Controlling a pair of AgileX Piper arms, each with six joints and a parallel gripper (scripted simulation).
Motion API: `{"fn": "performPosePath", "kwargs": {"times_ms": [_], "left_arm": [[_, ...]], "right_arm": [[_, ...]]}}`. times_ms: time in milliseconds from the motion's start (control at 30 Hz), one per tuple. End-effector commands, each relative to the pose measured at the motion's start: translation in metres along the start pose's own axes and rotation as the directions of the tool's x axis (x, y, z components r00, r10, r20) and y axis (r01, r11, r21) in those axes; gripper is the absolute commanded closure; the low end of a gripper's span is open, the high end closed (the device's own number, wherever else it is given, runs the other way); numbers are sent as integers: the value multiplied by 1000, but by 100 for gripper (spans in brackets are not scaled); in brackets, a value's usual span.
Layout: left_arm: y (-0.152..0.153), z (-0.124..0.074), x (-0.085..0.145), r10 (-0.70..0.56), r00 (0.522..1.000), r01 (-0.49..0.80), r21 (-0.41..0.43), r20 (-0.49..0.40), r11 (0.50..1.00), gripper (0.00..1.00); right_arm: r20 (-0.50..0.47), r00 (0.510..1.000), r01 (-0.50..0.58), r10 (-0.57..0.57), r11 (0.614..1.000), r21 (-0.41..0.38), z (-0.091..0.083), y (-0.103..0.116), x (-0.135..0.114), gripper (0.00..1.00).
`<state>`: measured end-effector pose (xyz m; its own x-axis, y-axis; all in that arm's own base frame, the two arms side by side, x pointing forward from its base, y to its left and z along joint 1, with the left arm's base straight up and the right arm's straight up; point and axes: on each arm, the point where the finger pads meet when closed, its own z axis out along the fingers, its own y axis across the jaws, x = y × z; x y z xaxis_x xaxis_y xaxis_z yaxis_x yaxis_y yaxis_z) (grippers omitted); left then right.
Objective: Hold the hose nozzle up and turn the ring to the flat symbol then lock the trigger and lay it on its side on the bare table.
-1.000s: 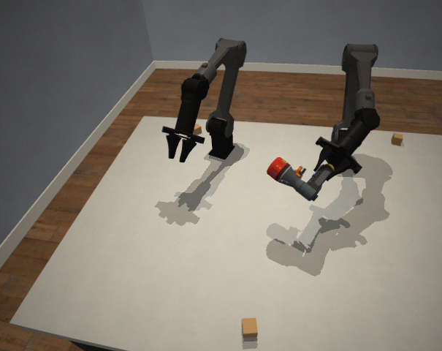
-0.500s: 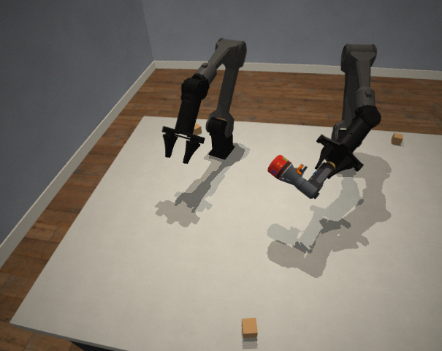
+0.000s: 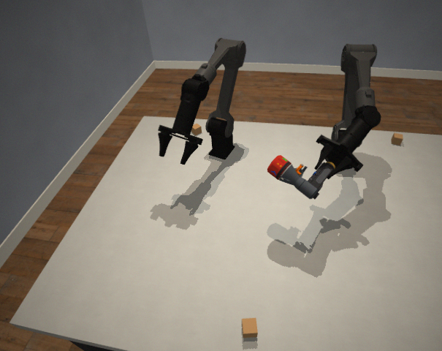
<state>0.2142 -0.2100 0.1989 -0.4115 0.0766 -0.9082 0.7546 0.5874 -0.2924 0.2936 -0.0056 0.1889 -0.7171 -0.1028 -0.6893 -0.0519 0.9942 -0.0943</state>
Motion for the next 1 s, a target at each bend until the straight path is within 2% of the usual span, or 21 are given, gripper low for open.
{"fn": "performPosePath", "kwargs": {"times_ms": [0, 167, 233, 300, 333, 367, 433, 467, 533, 567, 633, 667, 733, 767, 800, 867, 900, 933, 967], "left_arm": [[-1, 0, -3, -2, 1000, 2, 4, 8, 1000, 52], [-1, 0, -3, -2, 1000, 2, 4, 8, 1000, 52], [-1, 0, -3, -2, 1000, 2, 4, 8, 1000, 52], [-1, 0, -3, -2, 1000, 2, 4, 8, 1000, 52], [-1, 0, -3, -2, 1000, 2, 4, 8, 1000, 52], [-1, 0, -3, -2, 1000, 2, 4, 8, 1000, 52], [-1, 0, -3, -2, 1000, 2, 4, 8, 1000, 52], [-1, 0, -3, -2, 1000, 2, 4, 8, 1000, 52], [-1, 0, -3, -2, 1000, 2, 4, 8, 1000, 52], [-1, 0, -3, -2, 1000, 2, 4, 8, 1000, 52], [-1, 0, -3, -2, 1000, 2, 4, 8, 1000, 52], [-1, 0, -3, -2, 1000, 2, 4, 8, 1000, 52], [-1, 0, -3, -2, 1000, 2, 4, 8, 1000, 52], [-1, 0, -3, -2, 1000, 2, 4, 8, 1000, 52], [-1, 0, -3, -2, 1000, 2, 4, 8, 1000, 52], [-1, 0, -3, -2, 1000, 2, 4, 8, 1000, 52], [-1, 0, -3, -2, 1000, 2, 4, 8, 1000, 52], [-1, 0, -3, -2, 1000, 2, 4, 8, 1000, 52], [-1, 0, -3, -2, 1000, 2, 4, 8, 1000, 52]], "right_arm": [[57, 994, 89, -90, 996, 33, 3, -4, -13, 0], [198, 930, 294, -311, 950, 109, 4, -3, -49, 0], [245, 875, 390, -417, 908, 151, 3, 0, -63, 0], [245, 875, 390, -417, 908, 151, 3, 0, -63, 0], [274, 858, 406, -434, 900, 155, 2, 4, -69, 0], [291, 814, 467, -503, 864, 186, 1, 6, -76, 0], [341, 763, 509, -548, 836, 204, -2, 15, -88, 0], [351, 705, 569, -616, 787, 238, -3, 19, -93, 0], [402, 662, 587, -632, 771, 246, -6, 30, -103, 0], [411, 603, 633, -684, 724, 274, -8, 35, -107, 0], [458, 558, 645, -691, 709, 284, -12, 46, -115, 0], [469, 506, 676, -724, 671, 305, -14, 53, -118, 0], [512, 460, 683, -726, 657, 318, -19, 63, -125, 0], [520, 407, 709, -751, 619, 339, -22, 70, -127, 0], [539, 385, 712, -750, 612, 344, -24, 75, -129, 0], [539, 385, 712, -750, 612, 344, -24, 75, -129, 0], [558, 361, 713, -747, 607, 352, -27, 80, -133, 0], [557, 290, 745, -778, 549, 379, -29, 89, -133, 0], [574, 268, 747, -773, 543, 383, -32, 94, -134, 0]]}}
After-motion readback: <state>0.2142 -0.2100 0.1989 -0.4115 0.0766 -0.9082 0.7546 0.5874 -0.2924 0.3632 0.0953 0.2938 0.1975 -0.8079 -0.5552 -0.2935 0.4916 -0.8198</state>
